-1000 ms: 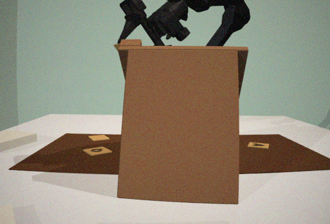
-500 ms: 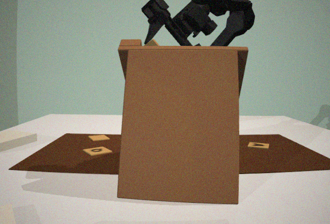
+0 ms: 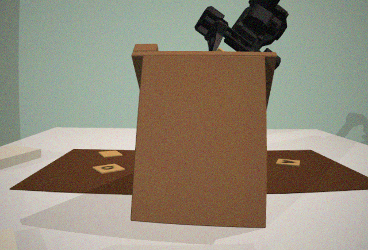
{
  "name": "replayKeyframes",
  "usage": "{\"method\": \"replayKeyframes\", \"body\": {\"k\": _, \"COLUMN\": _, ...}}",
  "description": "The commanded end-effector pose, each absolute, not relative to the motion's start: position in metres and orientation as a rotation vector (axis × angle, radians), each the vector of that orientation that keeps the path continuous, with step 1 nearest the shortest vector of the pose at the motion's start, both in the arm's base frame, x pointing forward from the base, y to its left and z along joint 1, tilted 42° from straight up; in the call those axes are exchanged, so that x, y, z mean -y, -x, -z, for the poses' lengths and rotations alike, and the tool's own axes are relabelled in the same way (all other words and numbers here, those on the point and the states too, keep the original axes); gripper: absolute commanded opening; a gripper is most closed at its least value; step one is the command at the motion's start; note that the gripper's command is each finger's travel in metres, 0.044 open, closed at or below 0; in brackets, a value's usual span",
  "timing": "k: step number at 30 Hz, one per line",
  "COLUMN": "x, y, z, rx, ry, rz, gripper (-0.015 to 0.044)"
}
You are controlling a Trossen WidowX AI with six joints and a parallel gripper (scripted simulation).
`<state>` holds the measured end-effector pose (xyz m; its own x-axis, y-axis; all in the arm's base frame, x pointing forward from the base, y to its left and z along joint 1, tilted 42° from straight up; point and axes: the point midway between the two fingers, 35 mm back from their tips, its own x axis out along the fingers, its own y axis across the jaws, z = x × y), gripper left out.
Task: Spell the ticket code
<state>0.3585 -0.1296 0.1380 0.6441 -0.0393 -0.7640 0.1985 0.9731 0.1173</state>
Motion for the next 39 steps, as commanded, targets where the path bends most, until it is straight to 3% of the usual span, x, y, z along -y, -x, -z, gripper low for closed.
{"method": "replayKeyframes", "body": {"k": 1, "x": 0.106, "y": -0.363, "z": -0.155, "rx": -0.807, "ry": -0.295, "rz": 0.138, "gripper": 0.0000}}
{"method": "replayKeyframes", "body": {"k": 24, "x": -0.023, "y": -0.352, "z": -0.225, "rx": -0.684, "ry": -0.804, "rz": 0.011, "gripper": 0.0000}}
{"method": "replayKeyframes", "body": {"k": 39, "x": -0.035, "y": -0.381, "z": -0.207, "rx": -0.682, "ry": -0.821, "rz": 0.005, "gripper": 0.0000}}
